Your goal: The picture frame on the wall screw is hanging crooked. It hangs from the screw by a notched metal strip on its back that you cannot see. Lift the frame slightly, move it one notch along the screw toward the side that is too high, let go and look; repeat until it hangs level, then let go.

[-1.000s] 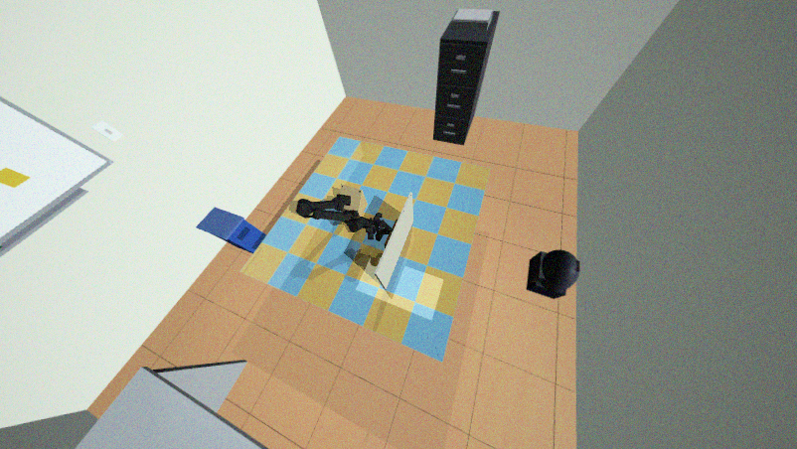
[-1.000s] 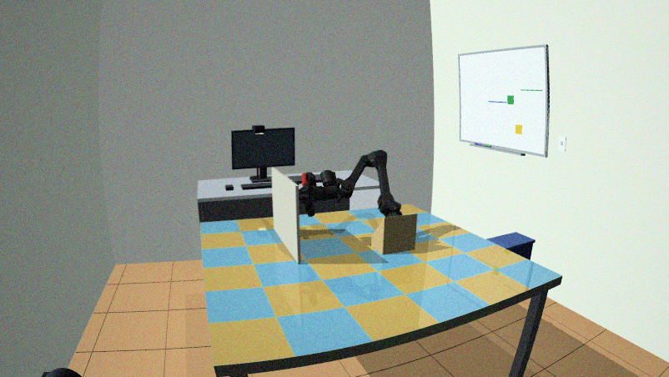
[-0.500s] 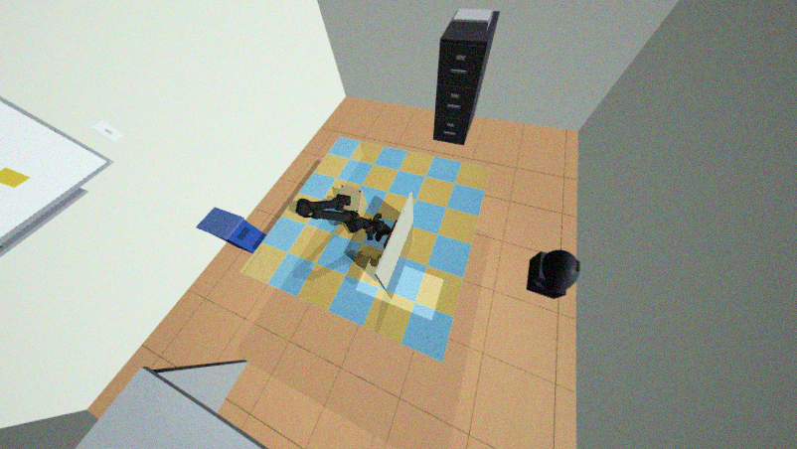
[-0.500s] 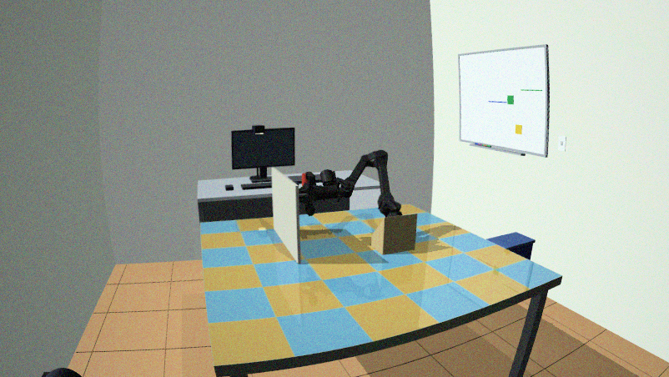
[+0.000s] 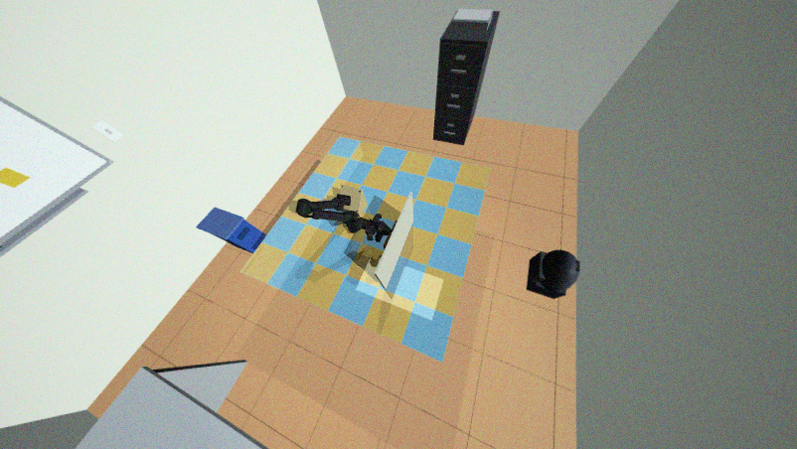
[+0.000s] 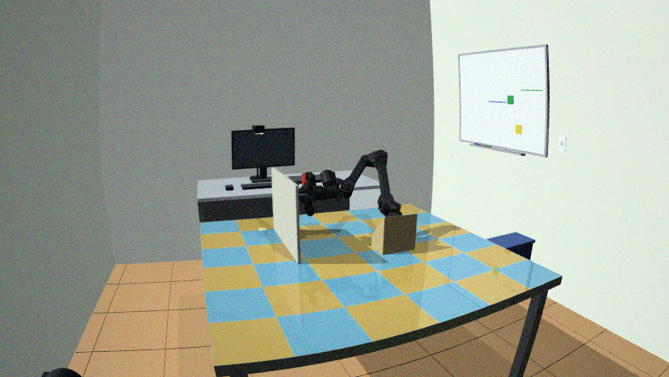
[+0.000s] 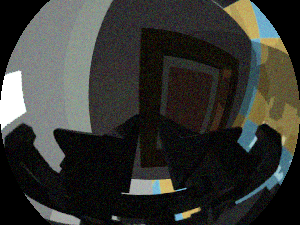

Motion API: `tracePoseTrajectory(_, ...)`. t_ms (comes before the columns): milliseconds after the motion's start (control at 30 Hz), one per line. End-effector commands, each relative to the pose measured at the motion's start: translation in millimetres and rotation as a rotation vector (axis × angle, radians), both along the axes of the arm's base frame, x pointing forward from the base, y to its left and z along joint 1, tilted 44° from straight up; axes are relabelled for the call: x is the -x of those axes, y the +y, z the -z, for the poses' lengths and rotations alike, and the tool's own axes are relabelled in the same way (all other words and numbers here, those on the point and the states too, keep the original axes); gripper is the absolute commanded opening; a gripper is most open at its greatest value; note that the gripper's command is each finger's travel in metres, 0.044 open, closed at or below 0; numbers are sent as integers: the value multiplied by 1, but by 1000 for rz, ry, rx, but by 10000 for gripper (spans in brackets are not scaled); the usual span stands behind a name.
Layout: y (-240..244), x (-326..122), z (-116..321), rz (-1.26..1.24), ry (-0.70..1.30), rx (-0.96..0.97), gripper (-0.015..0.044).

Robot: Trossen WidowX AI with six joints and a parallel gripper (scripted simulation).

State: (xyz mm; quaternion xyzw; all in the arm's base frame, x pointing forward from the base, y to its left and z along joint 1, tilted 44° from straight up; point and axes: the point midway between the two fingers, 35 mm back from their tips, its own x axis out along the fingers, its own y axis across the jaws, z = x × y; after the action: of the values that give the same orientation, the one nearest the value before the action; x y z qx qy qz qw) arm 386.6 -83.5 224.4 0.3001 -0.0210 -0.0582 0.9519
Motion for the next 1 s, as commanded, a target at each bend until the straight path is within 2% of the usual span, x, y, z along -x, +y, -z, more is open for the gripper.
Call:
tracePoseTrajectory(0,1,-1,-2,-11,-7,0,0)
tracePoseTrajectory(967,-4,0,2,-3,-4,-4,0)
